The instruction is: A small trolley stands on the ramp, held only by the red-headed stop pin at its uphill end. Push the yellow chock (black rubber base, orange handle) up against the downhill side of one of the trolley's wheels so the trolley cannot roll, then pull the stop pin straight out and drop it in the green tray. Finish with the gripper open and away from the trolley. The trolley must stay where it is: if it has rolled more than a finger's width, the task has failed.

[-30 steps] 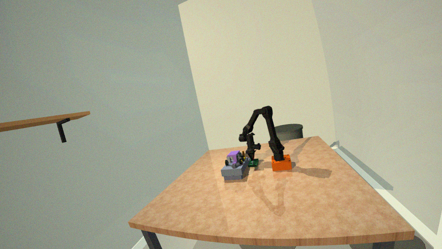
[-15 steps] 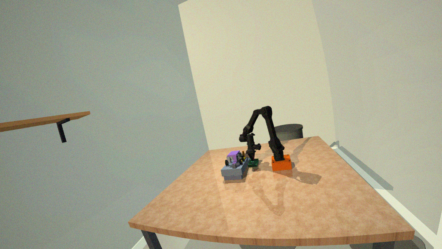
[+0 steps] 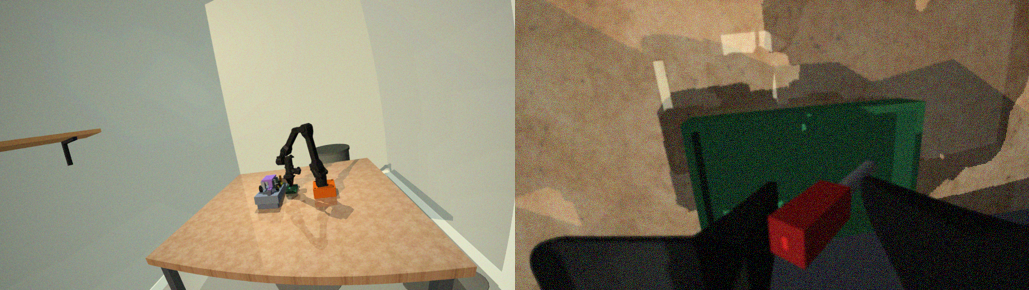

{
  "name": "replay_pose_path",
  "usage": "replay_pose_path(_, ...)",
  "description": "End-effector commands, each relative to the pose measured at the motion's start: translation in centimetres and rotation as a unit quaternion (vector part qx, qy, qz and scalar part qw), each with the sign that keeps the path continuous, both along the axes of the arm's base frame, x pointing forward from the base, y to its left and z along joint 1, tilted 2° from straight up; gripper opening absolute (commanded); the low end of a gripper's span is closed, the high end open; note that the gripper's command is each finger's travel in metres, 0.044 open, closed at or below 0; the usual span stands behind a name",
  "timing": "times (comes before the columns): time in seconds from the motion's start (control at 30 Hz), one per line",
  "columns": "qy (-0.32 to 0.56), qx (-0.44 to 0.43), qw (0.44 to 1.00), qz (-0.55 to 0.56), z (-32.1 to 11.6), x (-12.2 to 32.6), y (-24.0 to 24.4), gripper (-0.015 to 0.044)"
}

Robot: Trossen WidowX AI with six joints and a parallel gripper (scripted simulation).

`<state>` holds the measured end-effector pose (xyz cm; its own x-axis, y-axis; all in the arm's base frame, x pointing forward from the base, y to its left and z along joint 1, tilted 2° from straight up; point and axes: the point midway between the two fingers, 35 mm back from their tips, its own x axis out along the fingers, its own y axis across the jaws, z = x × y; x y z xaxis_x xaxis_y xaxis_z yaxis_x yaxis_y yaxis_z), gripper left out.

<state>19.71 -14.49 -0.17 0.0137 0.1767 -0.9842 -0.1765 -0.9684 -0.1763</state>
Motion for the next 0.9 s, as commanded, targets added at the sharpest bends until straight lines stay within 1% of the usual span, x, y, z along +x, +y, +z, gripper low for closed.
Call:
replay_pose_path(0.0,0.000,-0.002,1.000,0.002,-0.14,0.01,-0.31,0.0190)
replay_pose_path(0.87,0.000,-0.002,1.000,0.002,-0.45,-0.03,-0.78,0.0190)
